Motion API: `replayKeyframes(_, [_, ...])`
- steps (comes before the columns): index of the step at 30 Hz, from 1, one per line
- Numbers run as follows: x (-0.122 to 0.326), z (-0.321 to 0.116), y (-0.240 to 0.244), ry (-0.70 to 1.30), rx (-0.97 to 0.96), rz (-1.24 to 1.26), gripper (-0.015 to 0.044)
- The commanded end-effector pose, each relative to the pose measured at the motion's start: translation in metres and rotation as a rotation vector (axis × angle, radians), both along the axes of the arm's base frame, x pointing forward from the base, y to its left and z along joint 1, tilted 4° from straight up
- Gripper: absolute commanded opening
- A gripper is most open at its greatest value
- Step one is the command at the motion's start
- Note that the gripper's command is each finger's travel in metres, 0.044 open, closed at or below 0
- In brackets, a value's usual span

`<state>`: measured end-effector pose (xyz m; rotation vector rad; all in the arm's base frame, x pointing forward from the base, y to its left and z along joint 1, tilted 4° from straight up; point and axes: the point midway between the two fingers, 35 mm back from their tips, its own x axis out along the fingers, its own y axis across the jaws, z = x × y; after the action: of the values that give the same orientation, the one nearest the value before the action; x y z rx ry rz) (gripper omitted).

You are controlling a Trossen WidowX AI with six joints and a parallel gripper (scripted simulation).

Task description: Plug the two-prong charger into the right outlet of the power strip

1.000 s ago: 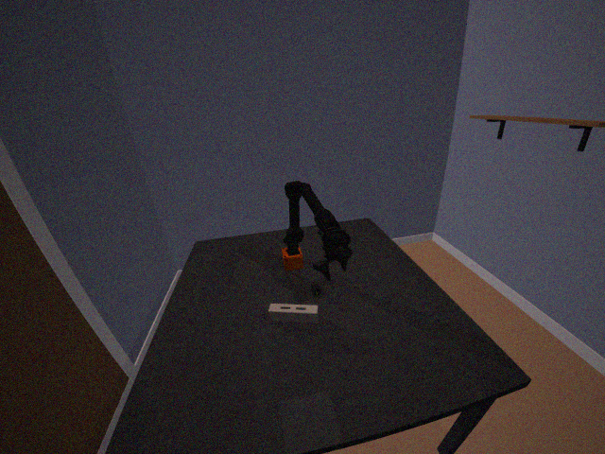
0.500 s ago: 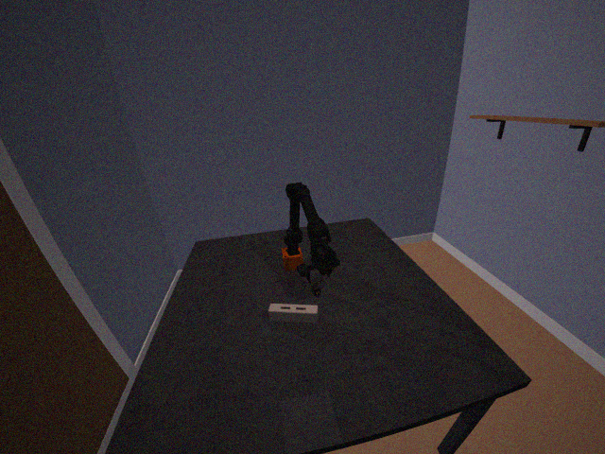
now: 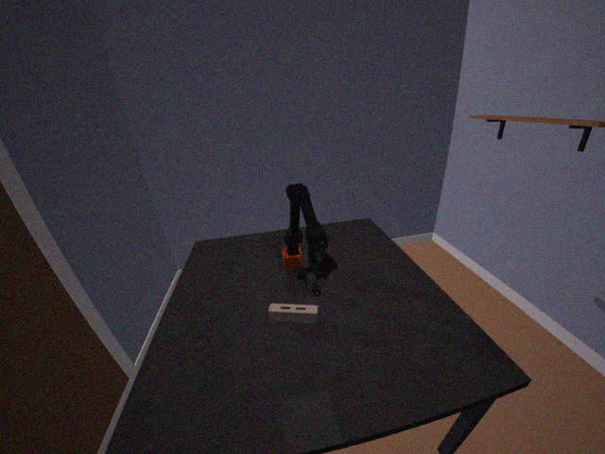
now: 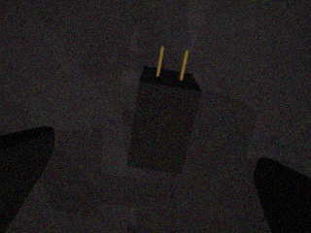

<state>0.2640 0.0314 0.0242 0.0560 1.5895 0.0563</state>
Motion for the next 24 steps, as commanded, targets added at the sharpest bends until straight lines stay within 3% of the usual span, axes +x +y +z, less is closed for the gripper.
replayKeyframes(1, [-0.002, -0.007, -0.001, 0.014, -0.006, -0.004, 0.044])
replayKeyframes(24, [0.0, -0.042, 0.001, 0.015, -0.005, -0.004, 0.044])
